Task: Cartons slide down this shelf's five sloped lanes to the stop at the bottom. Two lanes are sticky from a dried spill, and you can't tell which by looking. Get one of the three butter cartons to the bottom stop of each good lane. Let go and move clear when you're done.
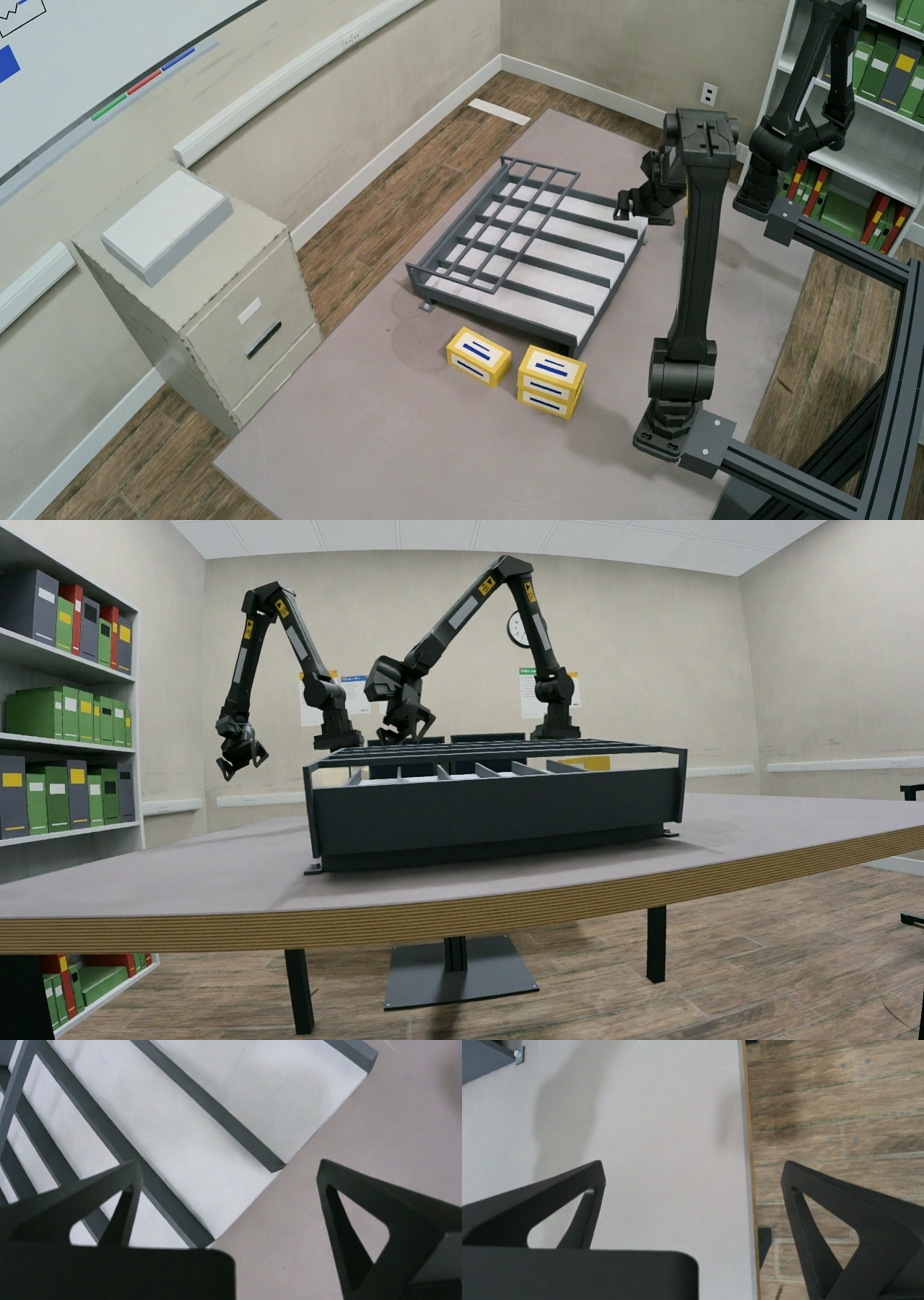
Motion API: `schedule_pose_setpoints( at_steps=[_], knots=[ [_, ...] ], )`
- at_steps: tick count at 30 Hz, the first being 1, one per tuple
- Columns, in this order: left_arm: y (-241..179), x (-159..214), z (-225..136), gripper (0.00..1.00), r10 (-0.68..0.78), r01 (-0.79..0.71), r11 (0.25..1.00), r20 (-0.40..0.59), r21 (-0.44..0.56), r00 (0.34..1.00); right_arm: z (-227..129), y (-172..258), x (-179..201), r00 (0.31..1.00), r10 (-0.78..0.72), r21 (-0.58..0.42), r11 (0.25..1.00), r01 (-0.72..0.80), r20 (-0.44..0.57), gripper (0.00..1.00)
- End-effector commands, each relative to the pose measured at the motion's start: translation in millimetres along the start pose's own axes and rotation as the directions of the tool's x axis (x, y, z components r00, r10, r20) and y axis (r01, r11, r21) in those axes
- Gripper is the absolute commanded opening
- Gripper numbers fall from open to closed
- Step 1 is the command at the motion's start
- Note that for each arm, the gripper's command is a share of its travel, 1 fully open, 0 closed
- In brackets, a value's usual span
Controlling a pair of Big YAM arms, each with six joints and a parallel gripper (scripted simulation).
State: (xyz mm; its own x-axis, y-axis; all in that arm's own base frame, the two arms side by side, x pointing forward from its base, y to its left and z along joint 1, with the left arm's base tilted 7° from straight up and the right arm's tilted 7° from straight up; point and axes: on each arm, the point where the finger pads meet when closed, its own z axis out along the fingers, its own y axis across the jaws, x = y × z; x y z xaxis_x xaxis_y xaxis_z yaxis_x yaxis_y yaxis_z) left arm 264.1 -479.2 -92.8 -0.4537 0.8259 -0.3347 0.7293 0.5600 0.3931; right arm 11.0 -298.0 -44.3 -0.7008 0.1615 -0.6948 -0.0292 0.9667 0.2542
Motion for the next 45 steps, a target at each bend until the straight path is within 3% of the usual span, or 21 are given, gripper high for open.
schedule_pose_setpoints(
  at_steps=[1,18,19,22,25,32,34,39,45],
  knots=[
    [0,-12,-7,1.0,-0.011,0.011,1.0,0.026,0.003,1.0,-4,-3,-1,1.0,-0.006,0.011,1.0,0.006,0.0,1.0],
    [0,-12,-7,1.0,-0.011,0.011,1.0,0.026,0.003,1.0,-4,-3,-1,1.0,-0.006,0.011,1.0,0.006,0.0,1.0],
    [6,-16,-10,0.91,-0.017,0.017,1.0,0.032,0.002,0.999,-3,-4,-3,1.0,-0.005,0.01,1.0,0.005,-0.005,1.0],
    [33,-29,-10,0.91,-0.055,0.055,0.998,0.034,-0.003,0.998,7,-4,-11,0.999,0.004,0.006,1.0,-0.004,-0.038,1.0],
    [79,-34,-1,0.91,-0.124,0.124,0.992,0.021,-0.016,0.992,27,-7,-23,0.996,-0.01,-0.008,1.0,0.009,-0.091,1.0],
    [234,2,32,0.91,-0.357,0.355,0.934,-0.028,-0.05,0.934,107,-1,-73,0.948,-0.168,-0.062,0.986,0.157,-0.269,1.0],
    [234,2,32,0.91,-0.357,0.355,0.934,-0.028,-0.05,0.934,107,-1,-73,0.948,-0.168,-0.062,0.986,0.157,-0.269,1.0],
    [357,72,47,0.91,-0.548,0.545,0.836,-0.043,-0.062,0.836,175,25,-119,0.877,-0.325,-0.087,0.945,0.316,-0.353,1.0],
    [430,153,54,0.91,-0.691,0.688,0.722,-0.052,-0.068,0.721,243,82,-167,0.789,-0.496,-0.099,0.862,0.496,-0.362,1.0]
  ],
)
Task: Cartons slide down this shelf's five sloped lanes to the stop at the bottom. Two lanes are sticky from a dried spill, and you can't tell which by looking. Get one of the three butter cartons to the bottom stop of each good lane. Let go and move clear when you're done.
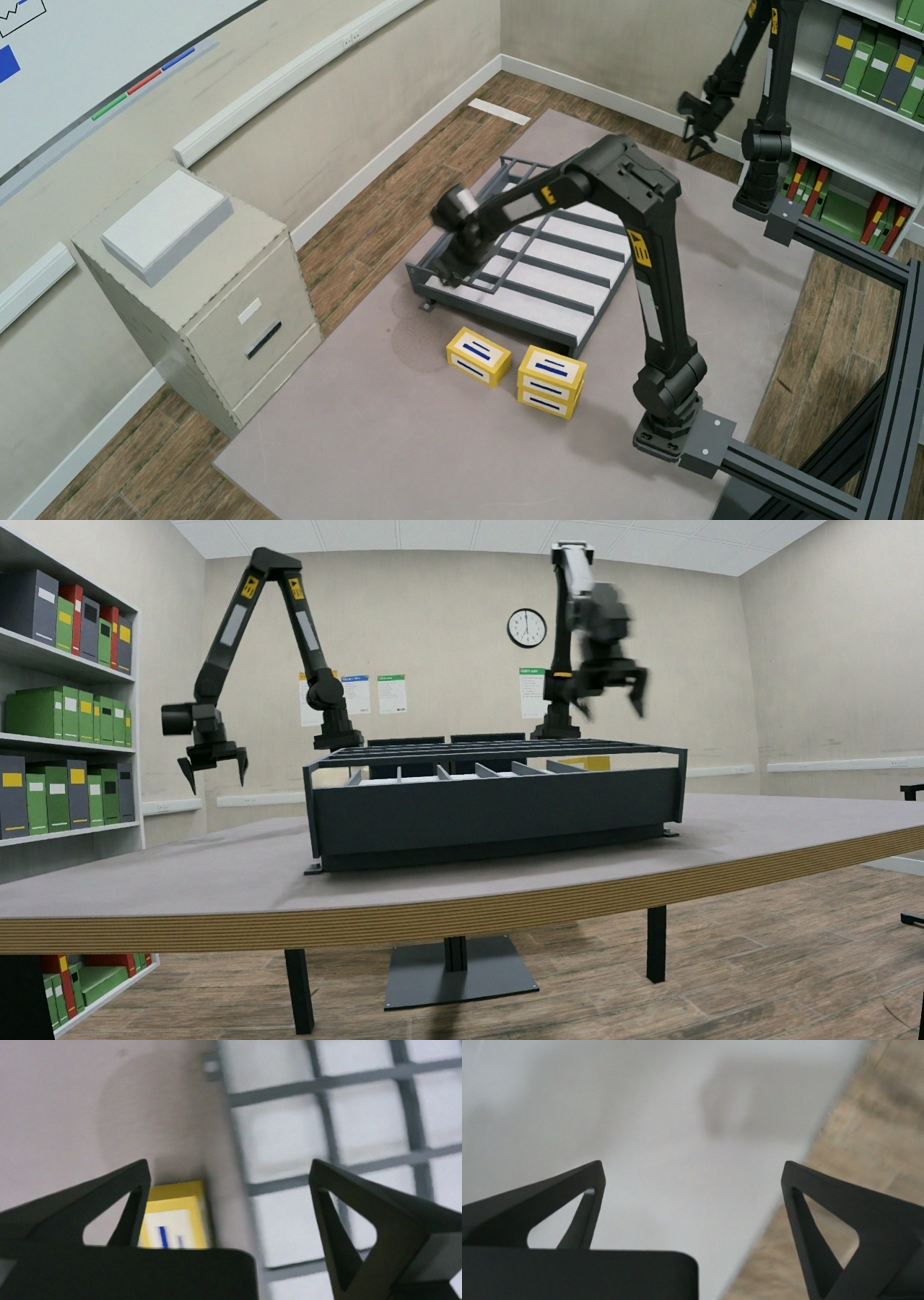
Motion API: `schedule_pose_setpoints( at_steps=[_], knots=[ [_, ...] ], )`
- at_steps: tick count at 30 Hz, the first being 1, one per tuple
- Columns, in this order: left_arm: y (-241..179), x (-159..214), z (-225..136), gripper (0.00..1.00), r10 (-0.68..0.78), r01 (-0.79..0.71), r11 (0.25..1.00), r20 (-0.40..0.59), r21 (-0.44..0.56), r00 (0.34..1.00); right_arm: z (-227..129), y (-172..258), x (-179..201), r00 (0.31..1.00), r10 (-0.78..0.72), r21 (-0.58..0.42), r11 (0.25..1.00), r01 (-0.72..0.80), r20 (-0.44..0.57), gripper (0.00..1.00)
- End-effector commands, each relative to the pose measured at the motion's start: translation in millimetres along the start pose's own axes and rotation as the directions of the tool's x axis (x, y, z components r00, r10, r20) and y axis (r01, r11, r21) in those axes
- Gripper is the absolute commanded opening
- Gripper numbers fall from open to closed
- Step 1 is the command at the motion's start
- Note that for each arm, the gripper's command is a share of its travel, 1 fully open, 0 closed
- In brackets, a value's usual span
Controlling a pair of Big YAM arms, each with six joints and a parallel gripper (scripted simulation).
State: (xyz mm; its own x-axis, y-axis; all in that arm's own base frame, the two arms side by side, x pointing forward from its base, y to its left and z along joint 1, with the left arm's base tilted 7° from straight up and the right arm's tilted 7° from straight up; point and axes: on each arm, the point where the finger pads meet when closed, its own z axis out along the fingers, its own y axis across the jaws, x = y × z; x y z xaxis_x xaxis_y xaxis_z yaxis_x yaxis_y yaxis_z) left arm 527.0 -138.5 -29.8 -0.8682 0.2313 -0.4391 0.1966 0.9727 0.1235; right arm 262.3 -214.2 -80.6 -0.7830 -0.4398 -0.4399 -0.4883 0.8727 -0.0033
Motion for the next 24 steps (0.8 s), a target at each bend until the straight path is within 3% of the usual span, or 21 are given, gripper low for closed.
schedule_pose_setpoints(
  at_steps=[1,4,6,13,21,23,24],
  knots=[
    [36,5,2,0.91,-0.052,0.052,0.999,0.013,0.004,0.999,16,2,-57,1.0,-0.01,0.085,0.996,0.011,-0.008,1.0],
    [56,54,24,0.91,-0.11,0.11,0.994,-0.076,-0.005,0.991,33,25,-109,0.995,-0.101,0.123,0.988,0.098,0.015,1.0],
    [56,54,24,0.91,-0.11,0.11,0.994,-0.076,-0.005,0.991,33,25,-109,0.995,-0.101,0.123,0.988,0.098,0.015,1.0],
    [52,129,37,0.91,-0.142,0.137,0.99,-0.205,-0.035,0.968,54,113,-215,0.949,-0.277,0.191,0.95,0.247,0.153,1.0],
    [55,130,37,0.91,-0.14,0.134,0.99,-0.211,-0.046,0.967,43,261,-292,0.83,-0.377,0.181,0.926,0.331,0.41,1.0],
    [55,130,37,0.91,-0.14,0.134,0.99,-0.211,-0.046,0.967,43,261,-292,0.83,-0.377,0.181,0.926,0.331,0.41,1.0],
    [55,128,39,0.91,-0.134,0.128,0.991,-0.215,-0.044,0.967,40,281,-295,0.813,-0.38,0.168,0.925,0.341,0.441,1.0]
  ],
)
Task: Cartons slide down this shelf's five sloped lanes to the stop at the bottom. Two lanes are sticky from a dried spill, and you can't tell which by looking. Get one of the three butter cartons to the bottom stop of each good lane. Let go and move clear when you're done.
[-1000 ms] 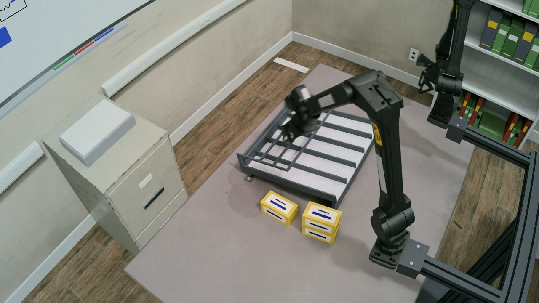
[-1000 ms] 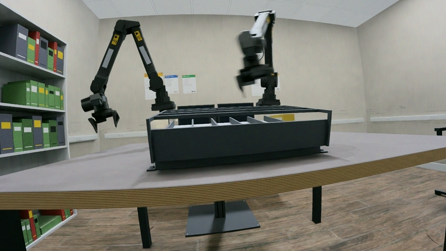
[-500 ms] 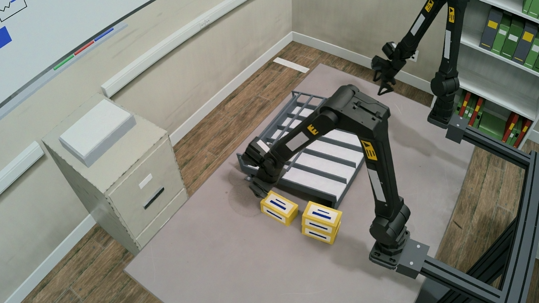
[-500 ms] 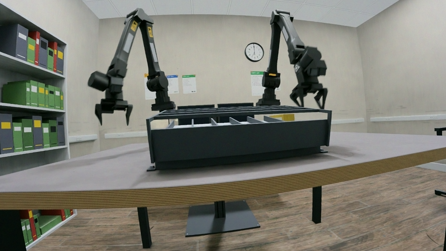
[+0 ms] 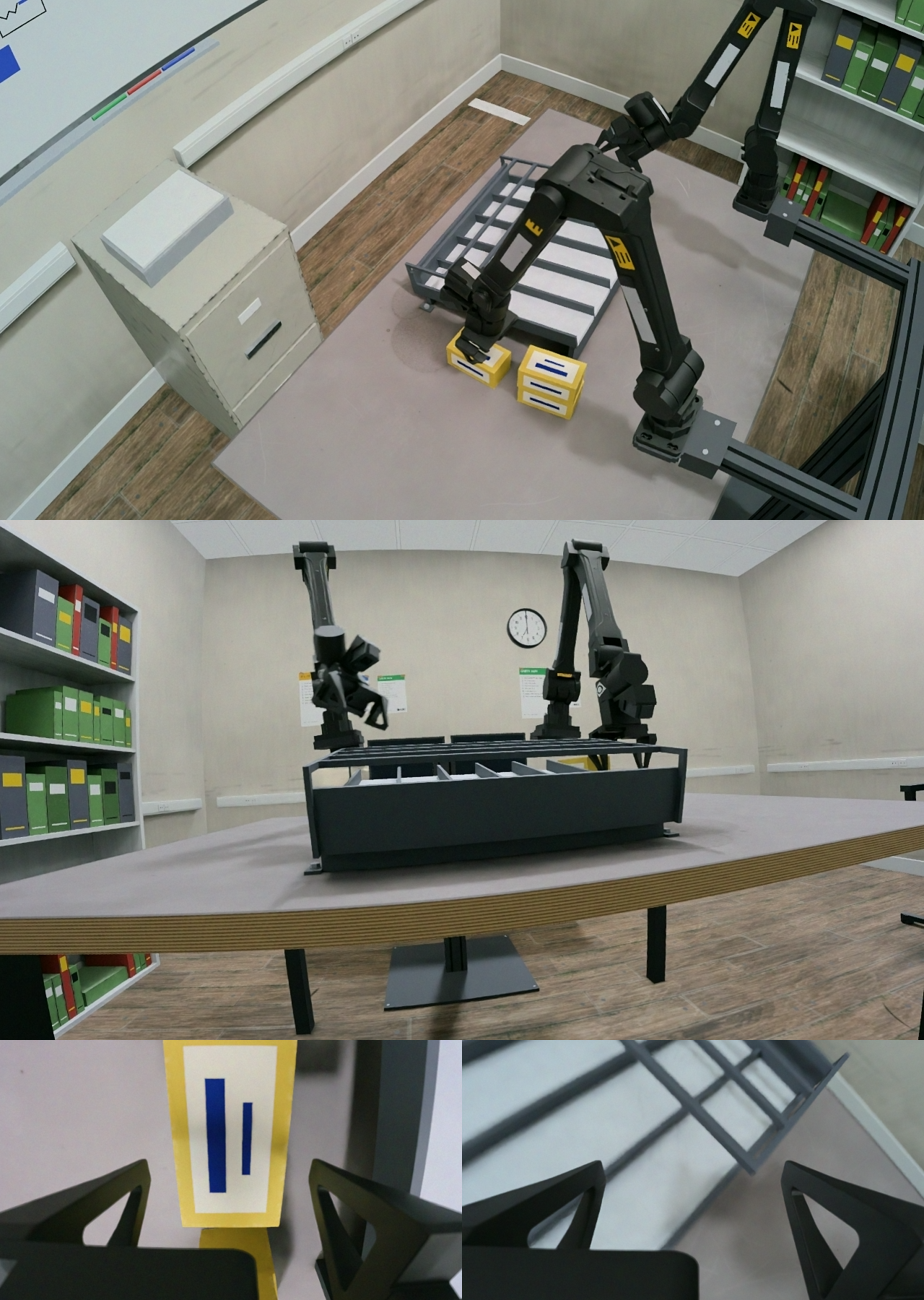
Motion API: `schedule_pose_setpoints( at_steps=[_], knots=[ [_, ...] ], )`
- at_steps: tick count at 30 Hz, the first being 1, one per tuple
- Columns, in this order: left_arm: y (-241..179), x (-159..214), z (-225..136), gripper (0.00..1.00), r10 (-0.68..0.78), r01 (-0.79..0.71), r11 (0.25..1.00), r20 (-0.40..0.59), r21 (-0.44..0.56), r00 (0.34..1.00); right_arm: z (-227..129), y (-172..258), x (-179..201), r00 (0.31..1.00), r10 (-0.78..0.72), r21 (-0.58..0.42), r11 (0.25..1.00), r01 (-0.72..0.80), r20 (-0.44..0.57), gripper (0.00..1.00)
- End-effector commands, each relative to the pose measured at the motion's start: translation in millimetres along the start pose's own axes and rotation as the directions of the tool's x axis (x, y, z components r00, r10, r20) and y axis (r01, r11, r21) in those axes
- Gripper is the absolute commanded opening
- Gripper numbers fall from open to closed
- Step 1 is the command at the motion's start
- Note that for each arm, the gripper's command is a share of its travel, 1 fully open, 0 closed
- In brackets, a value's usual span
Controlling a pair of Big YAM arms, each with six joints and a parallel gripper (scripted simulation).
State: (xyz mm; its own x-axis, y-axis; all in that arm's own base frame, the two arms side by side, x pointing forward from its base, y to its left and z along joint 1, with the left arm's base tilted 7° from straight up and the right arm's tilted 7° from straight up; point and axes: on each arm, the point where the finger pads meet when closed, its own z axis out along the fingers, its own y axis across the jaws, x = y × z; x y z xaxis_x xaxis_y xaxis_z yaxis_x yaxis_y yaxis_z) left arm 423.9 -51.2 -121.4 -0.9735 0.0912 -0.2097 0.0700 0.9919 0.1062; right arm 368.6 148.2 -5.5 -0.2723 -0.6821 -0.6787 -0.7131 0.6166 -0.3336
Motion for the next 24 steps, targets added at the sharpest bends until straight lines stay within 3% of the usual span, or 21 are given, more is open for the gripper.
schedule_pose_setpoints(
  at_steps=[1,7,12,16,24],
  knots=[
    [1,-25,1,0.91,-0.007,0.007,1.0,0.043,-0.002,0.999,-5,20,-43,0.99,0.08,0.036,0.996,-0.085,0.12,1.0],
    [5,-11,30,0.91,-0.006,0.006,1.0,0.027,-0.003,1.0,-38,113,-111,0.935,0.095,-0.089,0.994,-0.069,0.342,1.0],
    [2,-14,36,0.85,-0.002,0.002,1.0,0.026,-0.002,1.0,-78,182,-138,0.873,0.159,-0.223,0.973,-0.059,0.461,1.0],
    [3,-21,38,0.82,-0.005,0.005,1.0,0.03,-0.002,1.0,-88,197,-142,0.859,0.175,-0.254,0.966,-0.054,0.481,1.0],
    [4,-17,31,0.65,-0.013,0.013,1.0,0.043,-0.001,0.999,-111,224,-152,0.824,0.194,-0.308,0.951,-0.026,0.532,1.0]
  ],
)
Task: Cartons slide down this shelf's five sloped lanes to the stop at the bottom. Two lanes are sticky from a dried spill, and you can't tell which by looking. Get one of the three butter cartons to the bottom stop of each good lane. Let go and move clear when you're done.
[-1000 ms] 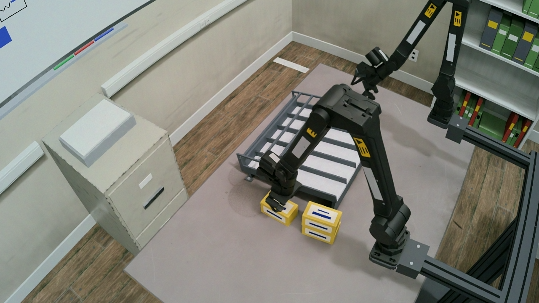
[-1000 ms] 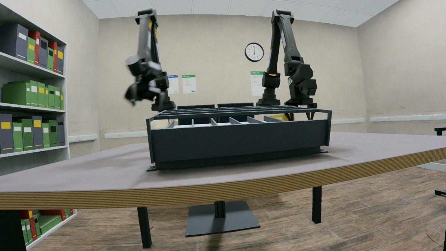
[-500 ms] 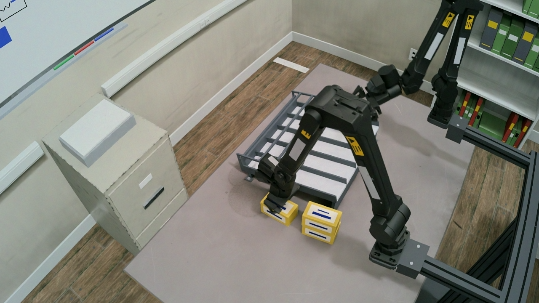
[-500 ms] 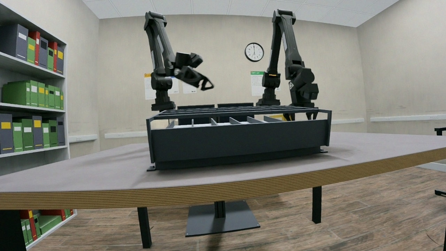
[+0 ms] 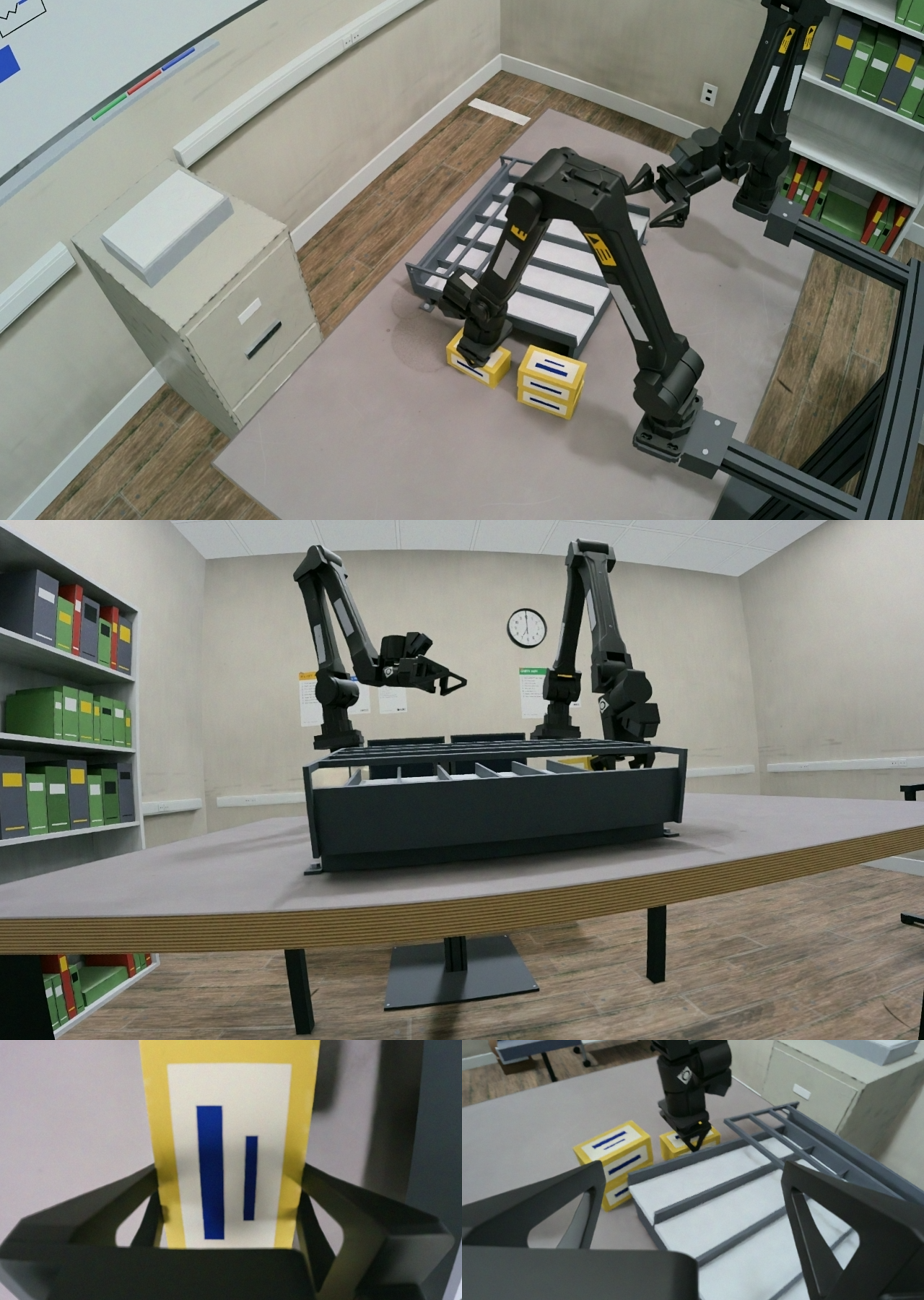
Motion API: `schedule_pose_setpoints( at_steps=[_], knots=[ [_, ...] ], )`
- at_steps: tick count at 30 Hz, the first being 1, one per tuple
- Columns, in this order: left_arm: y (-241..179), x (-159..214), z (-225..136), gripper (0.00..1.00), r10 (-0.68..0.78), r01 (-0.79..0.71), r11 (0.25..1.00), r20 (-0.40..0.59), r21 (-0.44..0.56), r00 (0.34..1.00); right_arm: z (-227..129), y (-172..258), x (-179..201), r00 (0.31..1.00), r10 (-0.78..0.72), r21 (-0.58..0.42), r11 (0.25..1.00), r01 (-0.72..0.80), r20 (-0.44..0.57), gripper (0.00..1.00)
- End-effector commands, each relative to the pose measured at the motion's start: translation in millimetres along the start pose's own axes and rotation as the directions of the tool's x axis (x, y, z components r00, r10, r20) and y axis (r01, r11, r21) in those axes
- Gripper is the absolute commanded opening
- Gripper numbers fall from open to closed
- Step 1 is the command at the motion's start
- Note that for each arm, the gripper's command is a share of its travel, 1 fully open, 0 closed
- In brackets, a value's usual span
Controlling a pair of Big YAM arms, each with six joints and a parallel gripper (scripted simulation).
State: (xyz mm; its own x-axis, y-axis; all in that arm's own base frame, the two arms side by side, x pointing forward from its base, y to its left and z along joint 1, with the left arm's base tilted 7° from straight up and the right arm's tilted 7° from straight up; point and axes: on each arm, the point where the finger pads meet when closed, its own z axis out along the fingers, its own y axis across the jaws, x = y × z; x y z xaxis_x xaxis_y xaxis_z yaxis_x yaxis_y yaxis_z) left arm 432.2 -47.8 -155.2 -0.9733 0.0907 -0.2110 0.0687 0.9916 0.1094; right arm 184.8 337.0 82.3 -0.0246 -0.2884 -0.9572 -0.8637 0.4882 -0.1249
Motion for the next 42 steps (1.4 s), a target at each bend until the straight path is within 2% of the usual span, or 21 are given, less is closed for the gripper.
schedule_pose_setpoints(
  at_steps=[1,3,11,17,24,26,33,37,42],
  knots=[
    [3,-16,-4,0.63,-0.013,0.013,1.0,0.041,0.002,0.999,2,8,-16,0.998,0.016,-0.014,1.0,-0.016,0.053,1.0],
    [3,-16,-4,0.59,-0.013,0.013,1.0,0.04,0.002,0.999,4,7,-19,0.998,0.018,-0.01,1.0,-0.017,0.059,1.0],
    [-4,-17,-31,0.59,-0.005,0.005,1.0,0.038,0.004,0.999,4,5,-18,0.998,0.019,-0.006,1.0,-0.019,0.059,1.0],
    [-5,-30,-94,0.59,-0.005,0.005,1.0,0.048,0.005,0.999,4,4,-15,0.999,0.018,-0.006,1.0,-0.018,0.046,1.0],
    [-6,-49,-167,0.59,-0.008,0.008,1.0,0.068,0.008,0.998,2,3,-39,0.989,0.016,-0.006,1.0,-0.016,0.147,1.0],
    [-6,-49,-167,0.59,-0.008,0.008,1.0,0.068,0.008,0.998,2,3,-39,0.989,0.016,-0.006,1.0,-0.016,0.147,1.0],
    [-5,-59,-246,0.59,-0.009,0.009,1.0,0.073,0.01,0.997,-3,2,-65,0.968,0.006,-0.001,1.0,-0.006,0.25,1.0],
    [-11,-59,-243,0.59,-0.047,0.046,0.999,0.058,0.012,0.997,-4,0,-69,0.963,0.006,0.006,1.0,-0.008,0.268,1.0],
    [-46,-51,-225,0.59,-0.16,0.16,0.987,0.022,0.022,0.987,0,-3,-77,0.964,0.024,0.023,0.999,-0.031,0.265,1.0]
  ],
)
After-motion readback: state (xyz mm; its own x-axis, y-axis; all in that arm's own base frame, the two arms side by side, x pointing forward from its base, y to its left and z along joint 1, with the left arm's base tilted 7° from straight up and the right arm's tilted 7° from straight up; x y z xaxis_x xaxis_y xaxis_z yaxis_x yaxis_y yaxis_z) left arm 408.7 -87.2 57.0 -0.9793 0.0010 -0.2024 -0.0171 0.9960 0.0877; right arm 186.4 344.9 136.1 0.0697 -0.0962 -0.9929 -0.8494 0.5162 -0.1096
